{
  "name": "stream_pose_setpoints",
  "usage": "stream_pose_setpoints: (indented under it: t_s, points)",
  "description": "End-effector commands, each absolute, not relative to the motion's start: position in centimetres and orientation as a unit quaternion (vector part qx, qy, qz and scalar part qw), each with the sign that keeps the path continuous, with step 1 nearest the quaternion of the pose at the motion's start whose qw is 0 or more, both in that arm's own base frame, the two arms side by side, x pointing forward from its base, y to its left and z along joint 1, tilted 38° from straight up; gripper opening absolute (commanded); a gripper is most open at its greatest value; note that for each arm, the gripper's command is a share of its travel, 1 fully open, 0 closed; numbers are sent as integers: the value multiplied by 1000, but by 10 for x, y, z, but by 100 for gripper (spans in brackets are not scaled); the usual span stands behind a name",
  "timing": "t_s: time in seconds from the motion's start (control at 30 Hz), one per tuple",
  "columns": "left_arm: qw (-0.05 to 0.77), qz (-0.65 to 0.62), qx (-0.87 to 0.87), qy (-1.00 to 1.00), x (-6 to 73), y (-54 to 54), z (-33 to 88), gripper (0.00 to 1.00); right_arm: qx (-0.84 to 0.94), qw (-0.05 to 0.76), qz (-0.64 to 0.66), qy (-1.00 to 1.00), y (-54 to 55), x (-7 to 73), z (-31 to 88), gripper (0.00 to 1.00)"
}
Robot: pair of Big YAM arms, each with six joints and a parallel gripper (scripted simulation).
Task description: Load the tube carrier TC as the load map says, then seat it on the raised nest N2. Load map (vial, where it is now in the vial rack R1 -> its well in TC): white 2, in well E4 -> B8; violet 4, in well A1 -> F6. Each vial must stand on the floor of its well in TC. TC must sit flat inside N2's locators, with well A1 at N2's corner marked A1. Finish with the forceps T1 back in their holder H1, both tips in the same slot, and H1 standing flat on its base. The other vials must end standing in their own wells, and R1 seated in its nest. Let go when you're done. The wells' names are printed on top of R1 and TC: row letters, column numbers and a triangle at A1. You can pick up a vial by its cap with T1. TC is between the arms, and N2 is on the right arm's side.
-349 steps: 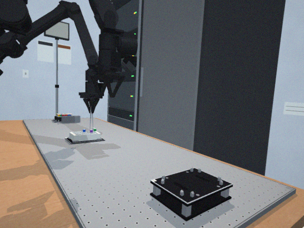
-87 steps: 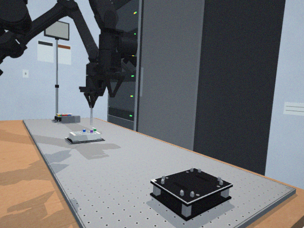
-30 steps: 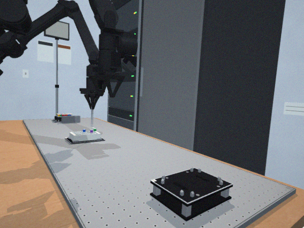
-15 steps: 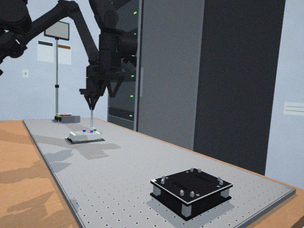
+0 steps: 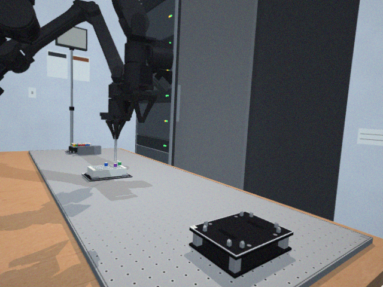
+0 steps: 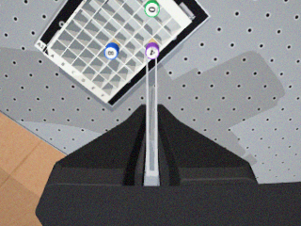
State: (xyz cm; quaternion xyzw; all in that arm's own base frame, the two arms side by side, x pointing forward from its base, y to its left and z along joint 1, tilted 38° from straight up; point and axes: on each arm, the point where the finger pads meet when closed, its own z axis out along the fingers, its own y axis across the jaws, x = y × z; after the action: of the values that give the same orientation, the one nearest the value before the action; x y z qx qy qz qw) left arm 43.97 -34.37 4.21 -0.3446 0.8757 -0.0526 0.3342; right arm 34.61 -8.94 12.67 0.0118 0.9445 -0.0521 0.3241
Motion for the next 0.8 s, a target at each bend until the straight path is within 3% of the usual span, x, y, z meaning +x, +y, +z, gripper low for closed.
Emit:
stream_pose_setpoints:
  t_s: [0.0, 0.77]
  points:
    - [337, -59, -353, 871, 455, -343, 42, 7, 13, 332, -55, 942, -91, 351, 136, 100]
    - [338, -62, -353, 870, 461, -346, 42, 7, 13, 332, -55, 942, -91, 351, 136, 100]
